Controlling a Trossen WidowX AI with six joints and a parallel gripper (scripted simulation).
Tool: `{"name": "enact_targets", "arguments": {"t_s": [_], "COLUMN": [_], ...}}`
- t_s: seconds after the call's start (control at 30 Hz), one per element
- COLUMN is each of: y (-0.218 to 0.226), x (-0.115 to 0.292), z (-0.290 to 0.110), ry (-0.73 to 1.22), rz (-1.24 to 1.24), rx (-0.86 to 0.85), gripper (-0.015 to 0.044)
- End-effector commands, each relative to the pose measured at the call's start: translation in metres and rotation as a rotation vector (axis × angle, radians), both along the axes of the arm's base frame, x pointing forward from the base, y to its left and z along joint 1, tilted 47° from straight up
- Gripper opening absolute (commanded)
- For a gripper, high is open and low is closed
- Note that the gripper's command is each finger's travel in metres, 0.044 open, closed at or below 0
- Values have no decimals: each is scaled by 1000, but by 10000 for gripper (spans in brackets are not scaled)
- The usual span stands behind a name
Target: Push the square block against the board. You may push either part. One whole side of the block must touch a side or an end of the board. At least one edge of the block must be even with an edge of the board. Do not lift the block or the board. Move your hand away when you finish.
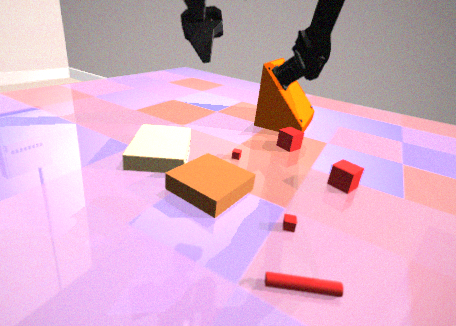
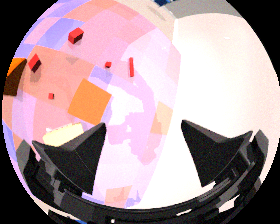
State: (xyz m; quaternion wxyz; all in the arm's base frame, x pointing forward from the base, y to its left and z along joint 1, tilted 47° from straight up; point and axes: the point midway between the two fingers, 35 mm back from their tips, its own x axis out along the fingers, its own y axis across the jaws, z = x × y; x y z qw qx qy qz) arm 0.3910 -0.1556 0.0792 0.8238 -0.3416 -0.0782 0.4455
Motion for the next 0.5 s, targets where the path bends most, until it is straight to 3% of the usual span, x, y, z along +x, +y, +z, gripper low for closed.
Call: {"name": "enact_targets", "arguments": {"t_s": [0.0,0.47], "y": [0,25], "x": [0,-9], "z": [0,-17], "ry": [0,367], "rz": [0,-8], "rx": [0,156], "gripper": [374,6]}}
